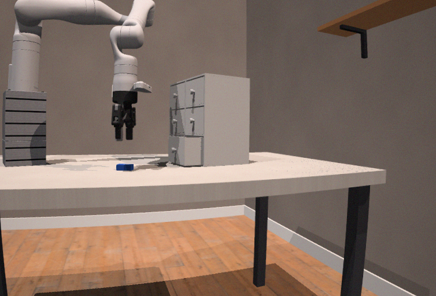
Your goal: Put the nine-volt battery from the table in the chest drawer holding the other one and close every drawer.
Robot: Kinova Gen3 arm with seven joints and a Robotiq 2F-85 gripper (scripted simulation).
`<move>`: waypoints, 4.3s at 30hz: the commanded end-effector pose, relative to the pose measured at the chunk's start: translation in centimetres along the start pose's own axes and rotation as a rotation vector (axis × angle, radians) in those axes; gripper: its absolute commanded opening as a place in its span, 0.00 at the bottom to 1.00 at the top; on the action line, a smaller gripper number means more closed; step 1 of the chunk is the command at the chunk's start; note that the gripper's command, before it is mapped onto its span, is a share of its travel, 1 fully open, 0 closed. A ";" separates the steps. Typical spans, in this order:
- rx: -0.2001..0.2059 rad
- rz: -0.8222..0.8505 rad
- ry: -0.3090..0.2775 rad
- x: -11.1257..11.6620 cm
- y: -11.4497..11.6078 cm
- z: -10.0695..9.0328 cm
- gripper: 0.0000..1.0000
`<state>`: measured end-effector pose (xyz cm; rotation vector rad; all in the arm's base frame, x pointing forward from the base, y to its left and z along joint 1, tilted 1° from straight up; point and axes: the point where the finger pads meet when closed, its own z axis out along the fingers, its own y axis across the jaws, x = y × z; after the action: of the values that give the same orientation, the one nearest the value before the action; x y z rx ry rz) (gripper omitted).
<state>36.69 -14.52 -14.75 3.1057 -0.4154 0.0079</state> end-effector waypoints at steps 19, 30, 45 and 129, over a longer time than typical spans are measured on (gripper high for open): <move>0.000 0.000 0.001 0.1 0.0 0.0 0.42; 0.000 0.000 0.001 0.1 0.0 0.0 0.42; 0.000 0.000 0.001 0.1 0.0 1.0 0.42; 0.000 0.000 0.001 0.1 0.0 5.5 0.42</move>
<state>36.84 -14.58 -20.06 3.1057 -0.4160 0.0103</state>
